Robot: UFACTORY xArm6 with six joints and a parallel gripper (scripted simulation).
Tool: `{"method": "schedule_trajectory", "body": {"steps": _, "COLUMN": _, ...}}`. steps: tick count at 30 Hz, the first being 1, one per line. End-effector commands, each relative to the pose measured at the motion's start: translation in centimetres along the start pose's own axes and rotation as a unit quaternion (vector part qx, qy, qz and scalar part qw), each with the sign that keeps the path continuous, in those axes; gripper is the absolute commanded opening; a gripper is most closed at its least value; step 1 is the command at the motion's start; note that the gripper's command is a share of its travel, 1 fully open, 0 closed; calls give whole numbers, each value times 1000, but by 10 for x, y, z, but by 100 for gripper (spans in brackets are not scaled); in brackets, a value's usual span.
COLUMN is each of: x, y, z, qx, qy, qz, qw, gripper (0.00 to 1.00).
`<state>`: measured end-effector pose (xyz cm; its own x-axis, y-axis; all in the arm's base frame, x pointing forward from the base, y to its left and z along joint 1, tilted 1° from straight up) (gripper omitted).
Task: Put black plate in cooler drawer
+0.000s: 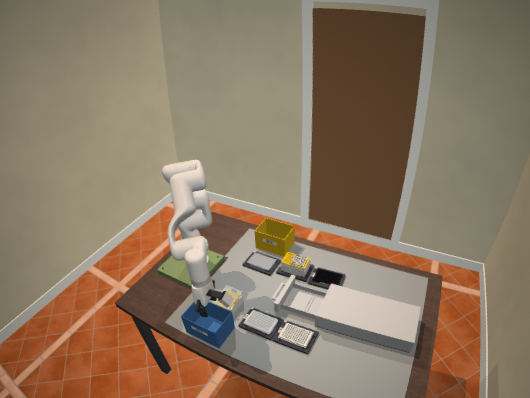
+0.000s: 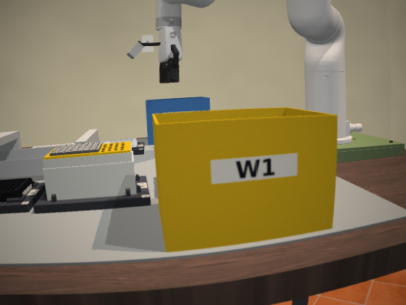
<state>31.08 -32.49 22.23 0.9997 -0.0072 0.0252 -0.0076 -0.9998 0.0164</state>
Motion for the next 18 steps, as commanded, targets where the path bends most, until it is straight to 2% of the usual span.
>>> {"method": "schedule_trajectory", "body": {"steps": 1, "x": 1, "y": 1, "z": -2, "qx": -2, "qy": 2, "qz": 0, "qw": 1000, "gripper": 100}}
{"method": "schedule_trajectory", "body": {"steps": 18, "x": 4, "y": -3, "z": -3, "qx": -1, "qy": 2, "qz": 8, "qw": 1000, "gripper": 100}}
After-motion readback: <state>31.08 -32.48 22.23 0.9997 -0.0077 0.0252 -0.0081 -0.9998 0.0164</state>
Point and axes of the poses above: the point where the finger pads meet when closed, its own z axis out along the fingers, its own y axis across the jaws, x = y × z, the point moved 7 cm from there along -z, back along the fingers, and after that the axes turned 10 degrees about z, right-handed, at the moved point
